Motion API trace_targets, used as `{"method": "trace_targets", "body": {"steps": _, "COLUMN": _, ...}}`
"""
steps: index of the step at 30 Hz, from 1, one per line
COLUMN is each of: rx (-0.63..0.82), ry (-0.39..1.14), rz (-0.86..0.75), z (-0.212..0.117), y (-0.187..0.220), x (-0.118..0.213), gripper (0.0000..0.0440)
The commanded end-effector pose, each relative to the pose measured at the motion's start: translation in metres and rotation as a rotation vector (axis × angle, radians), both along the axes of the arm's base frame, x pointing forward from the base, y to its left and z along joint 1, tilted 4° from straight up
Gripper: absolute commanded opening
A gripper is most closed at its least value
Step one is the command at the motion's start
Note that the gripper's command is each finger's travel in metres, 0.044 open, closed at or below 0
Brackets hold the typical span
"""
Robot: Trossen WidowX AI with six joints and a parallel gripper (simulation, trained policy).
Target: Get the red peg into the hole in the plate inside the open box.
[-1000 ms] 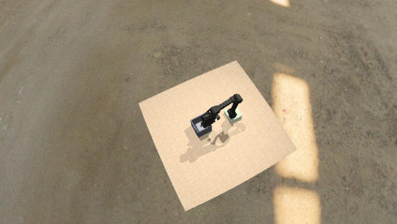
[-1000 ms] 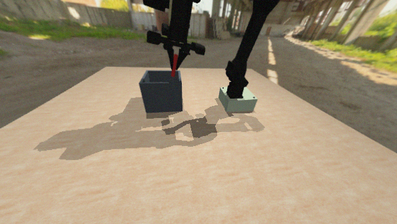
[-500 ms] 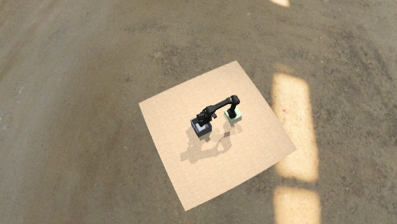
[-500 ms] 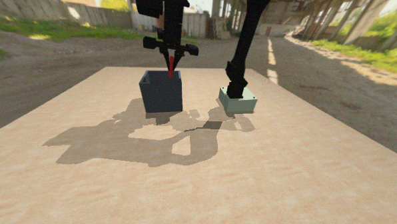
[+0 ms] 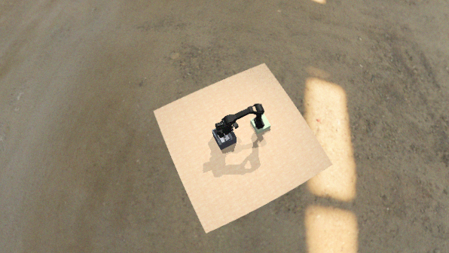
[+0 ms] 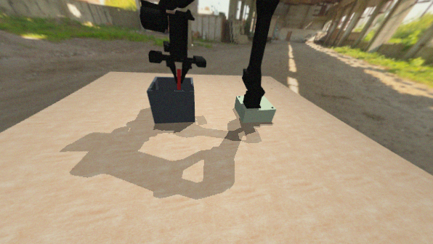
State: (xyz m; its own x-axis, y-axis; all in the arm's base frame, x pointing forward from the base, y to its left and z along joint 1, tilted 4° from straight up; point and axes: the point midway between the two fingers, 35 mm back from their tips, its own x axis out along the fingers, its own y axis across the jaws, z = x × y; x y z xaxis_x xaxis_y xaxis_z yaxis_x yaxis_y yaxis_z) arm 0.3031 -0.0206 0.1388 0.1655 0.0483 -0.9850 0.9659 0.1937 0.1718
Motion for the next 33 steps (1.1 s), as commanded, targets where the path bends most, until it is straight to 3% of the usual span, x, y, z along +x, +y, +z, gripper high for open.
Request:
{"method": "trace_targets", "body": {"steps": 1, "rx": 0.010, "ry": 0.018, "rz": 0.008, "z": -0.012, "y": -0.002, "x": 0.004, "gripper": 0.0000}}
{"method": "trace_targets", "body": {"steps": 24, "rx": 0.029, "ry": 0.049, "rz": 0.088, "z": -0.068, "y": -0.004, "x": 0.028, "gripper": 0.0003}}
{"method": "trace_targets", "body": {"steps": 27, "rx": 0.022, "ry": 0.060, "rz": 0.098, "z": -0.072, "y": -0.005, "x": 0.029, "gripper": 0.0026}}
{"method": "trace_targets", "body": {"steps": 31, "rx": 0.022, "ry": 0.076, "rz": 0.111, "z": -0.075, "y": -0.005, "x": 0.030, "gripper": 0.0109}}
{"method": "trace_targets", "body": {"steps": 33, "rx": 0.031, "ry": 0.082, "rz": 0.115, "z": -0.075, "y": -0.004, "x": 0.031, "gripper": 0.0115}}
